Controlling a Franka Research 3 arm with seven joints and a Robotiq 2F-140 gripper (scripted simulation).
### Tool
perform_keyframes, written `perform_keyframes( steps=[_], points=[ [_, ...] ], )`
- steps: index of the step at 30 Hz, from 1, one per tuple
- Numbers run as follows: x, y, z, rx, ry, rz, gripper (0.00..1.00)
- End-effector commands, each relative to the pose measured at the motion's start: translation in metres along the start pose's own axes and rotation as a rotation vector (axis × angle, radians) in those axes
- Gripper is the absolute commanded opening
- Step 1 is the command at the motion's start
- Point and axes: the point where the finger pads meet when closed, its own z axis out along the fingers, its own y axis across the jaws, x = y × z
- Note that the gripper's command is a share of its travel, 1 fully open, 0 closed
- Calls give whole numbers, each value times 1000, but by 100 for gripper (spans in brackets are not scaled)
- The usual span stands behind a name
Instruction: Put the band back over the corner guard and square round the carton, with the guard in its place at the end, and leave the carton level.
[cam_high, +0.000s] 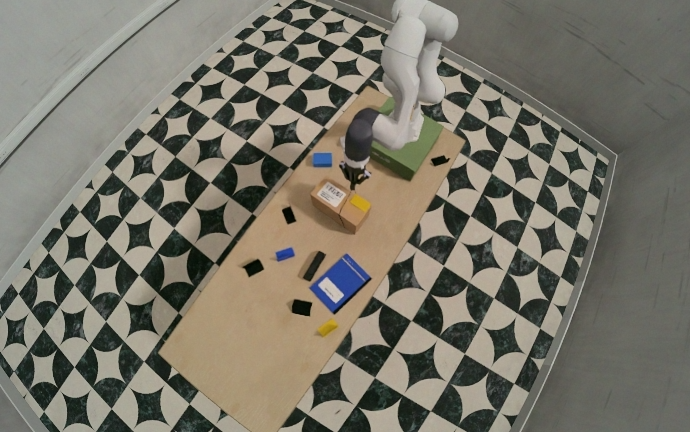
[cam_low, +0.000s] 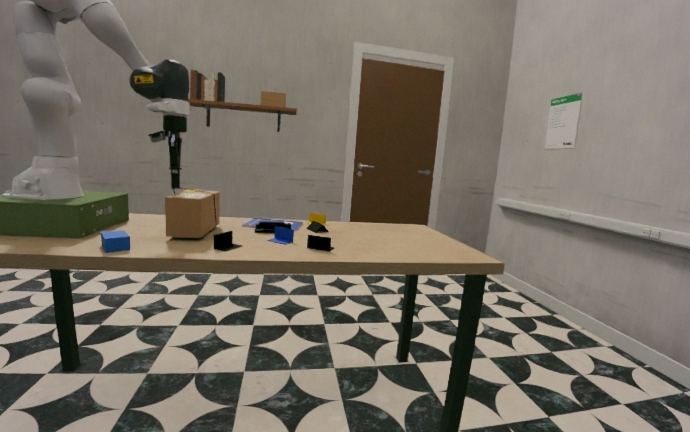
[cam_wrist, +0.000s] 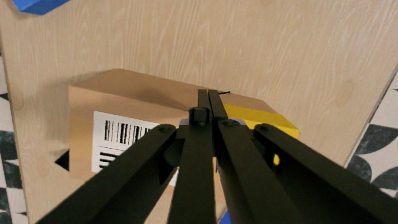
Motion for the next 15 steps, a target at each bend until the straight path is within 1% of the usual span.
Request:
perform_keyframes(
  steps=[1,8,15],
  points=[
    [2,0,0,0,5,6,10],
    [2,4,0,0,5,6,10],
    [-1,16,0,0,5,6,10]
  ],
)
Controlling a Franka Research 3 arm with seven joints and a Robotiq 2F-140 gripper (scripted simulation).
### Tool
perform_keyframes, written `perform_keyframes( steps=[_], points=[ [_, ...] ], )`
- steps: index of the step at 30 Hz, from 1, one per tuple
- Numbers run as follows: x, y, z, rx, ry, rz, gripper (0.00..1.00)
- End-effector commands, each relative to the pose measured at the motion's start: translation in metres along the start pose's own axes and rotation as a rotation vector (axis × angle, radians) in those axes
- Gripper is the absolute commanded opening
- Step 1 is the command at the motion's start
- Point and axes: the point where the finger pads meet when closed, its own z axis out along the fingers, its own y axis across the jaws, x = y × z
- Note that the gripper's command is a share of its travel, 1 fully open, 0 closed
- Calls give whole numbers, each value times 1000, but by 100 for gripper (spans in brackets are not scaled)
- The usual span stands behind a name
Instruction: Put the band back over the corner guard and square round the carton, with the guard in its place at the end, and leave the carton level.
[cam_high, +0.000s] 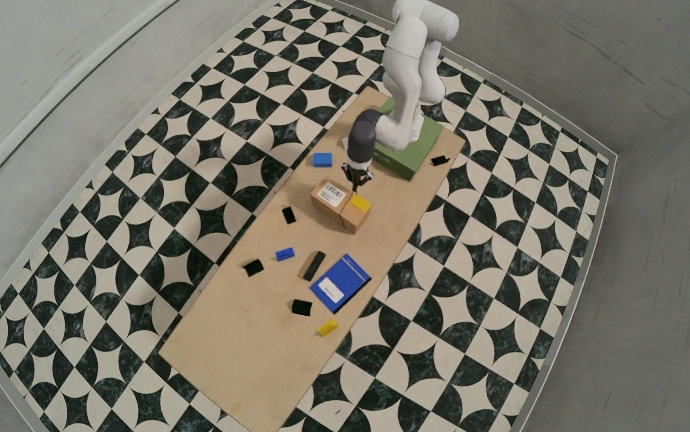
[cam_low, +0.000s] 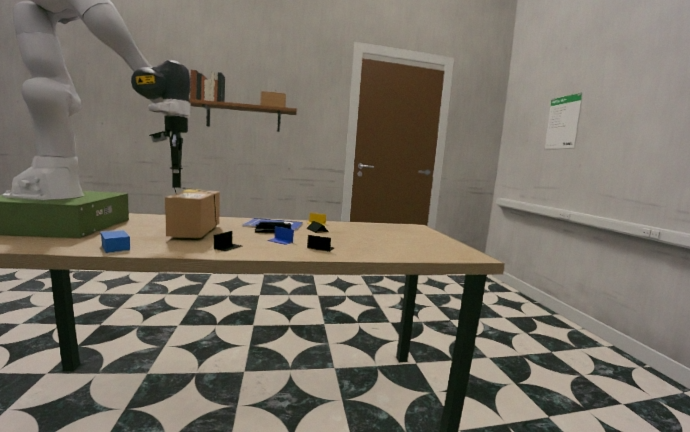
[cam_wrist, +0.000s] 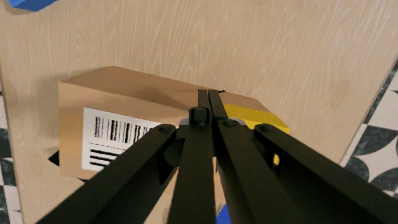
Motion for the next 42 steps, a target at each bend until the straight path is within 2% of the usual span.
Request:
perform_keyframes(
  steps=[1,20,42],
  points=[
    [1,7,1,-2,6,16,10],
    [-8,44,1,-2,6,16,10],
    [-9,52,1,-2,6,16,10]
  ],
)
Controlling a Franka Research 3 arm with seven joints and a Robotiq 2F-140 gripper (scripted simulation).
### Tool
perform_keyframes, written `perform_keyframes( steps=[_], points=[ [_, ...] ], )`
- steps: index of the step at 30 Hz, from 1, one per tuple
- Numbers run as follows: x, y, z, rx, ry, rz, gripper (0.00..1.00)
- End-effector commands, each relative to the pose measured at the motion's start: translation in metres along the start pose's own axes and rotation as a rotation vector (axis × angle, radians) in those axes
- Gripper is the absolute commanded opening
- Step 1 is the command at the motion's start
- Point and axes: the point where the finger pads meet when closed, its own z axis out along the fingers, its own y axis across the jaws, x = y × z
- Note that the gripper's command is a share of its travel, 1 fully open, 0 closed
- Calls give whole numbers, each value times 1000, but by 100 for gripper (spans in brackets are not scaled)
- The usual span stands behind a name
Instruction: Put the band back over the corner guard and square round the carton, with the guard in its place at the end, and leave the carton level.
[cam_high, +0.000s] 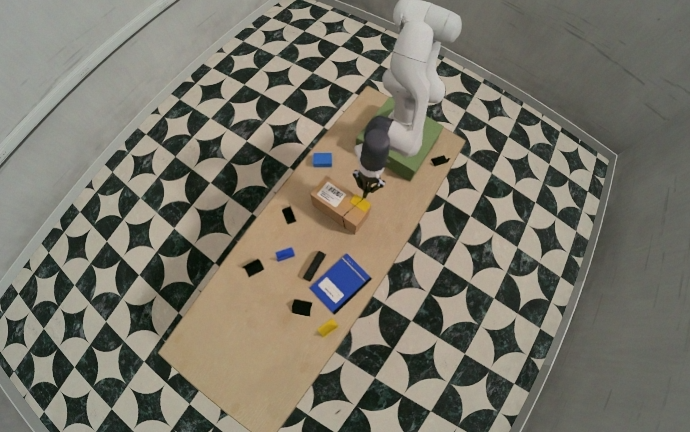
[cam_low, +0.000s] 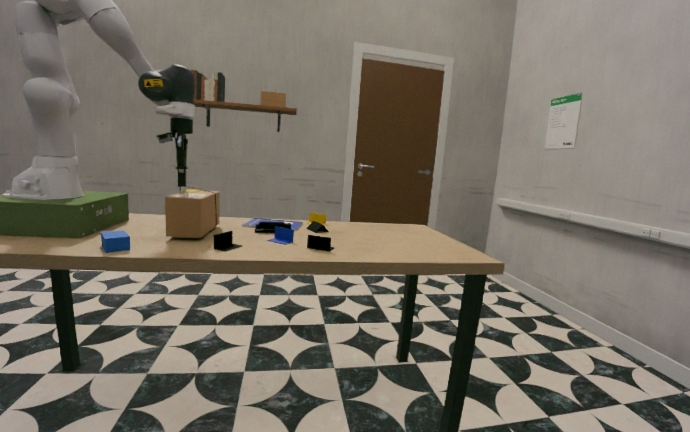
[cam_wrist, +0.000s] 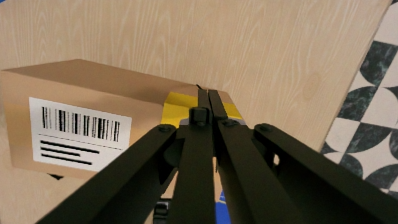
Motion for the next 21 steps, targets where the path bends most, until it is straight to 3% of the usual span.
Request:
perform_keyframes(
  steps=[1,21],
  points=[
    [2,1,1,-1,6,10,10],
    [-4,0,1,-1,6,10,10]
  ],
)
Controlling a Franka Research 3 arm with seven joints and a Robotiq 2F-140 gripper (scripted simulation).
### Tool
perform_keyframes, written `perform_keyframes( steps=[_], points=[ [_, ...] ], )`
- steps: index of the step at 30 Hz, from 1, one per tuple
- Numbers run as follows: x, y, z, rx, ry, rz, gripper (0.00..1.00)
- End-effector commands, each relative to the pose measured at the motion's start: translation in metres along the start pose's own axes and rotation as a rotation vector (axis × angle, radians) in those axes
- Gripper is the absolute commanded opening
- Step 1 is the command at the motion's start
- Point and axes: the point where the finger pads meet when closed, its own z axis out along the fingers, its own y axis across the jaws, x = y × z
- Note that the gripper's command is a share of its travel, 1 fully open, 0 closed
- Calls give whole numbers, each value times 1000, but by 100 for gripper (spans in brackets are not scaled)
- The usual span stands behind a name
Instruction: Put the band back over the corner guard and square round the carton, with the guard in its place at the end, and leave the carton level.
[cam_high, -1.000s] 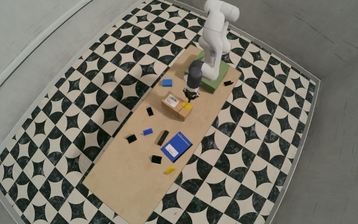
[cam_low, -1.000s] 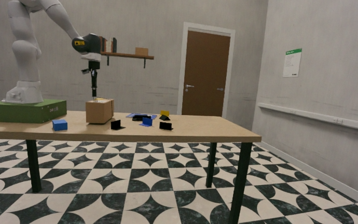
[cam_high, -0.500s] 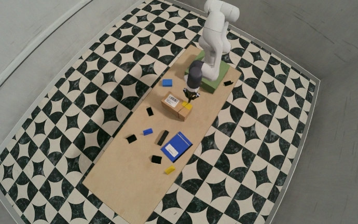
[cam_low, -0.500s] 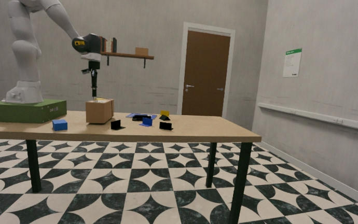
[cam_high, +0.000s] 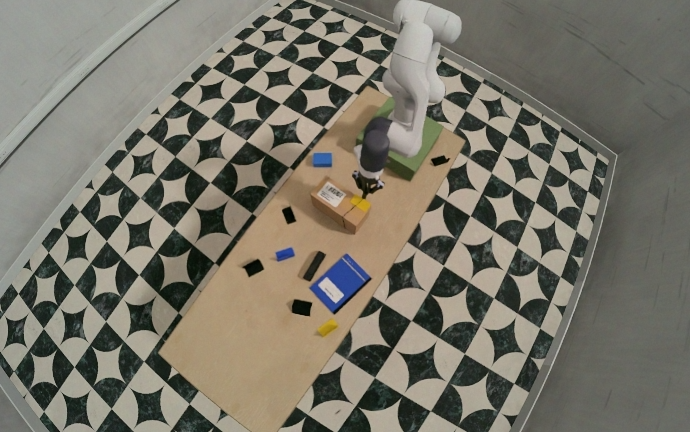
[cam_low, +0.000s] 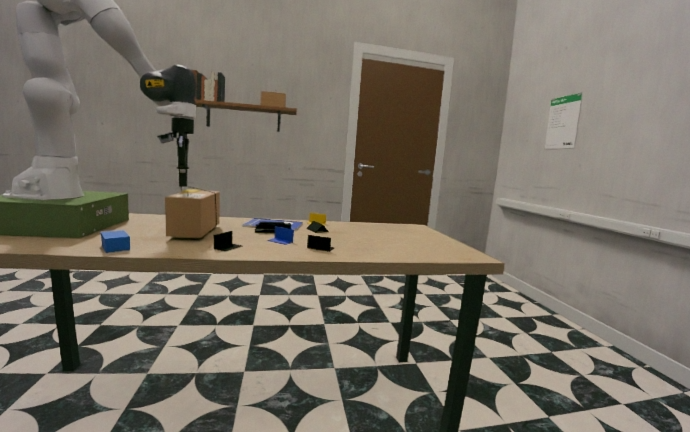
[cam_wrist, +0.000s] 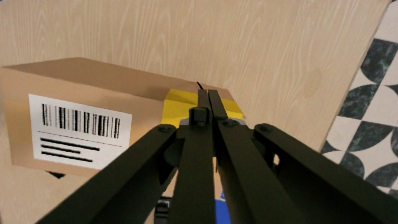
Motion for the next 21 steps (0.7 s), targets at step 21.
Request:
perform_keyframes(
  steps=[21],
  points=[
    [-20,-4,1,-2,7,3,10]
  ],
)
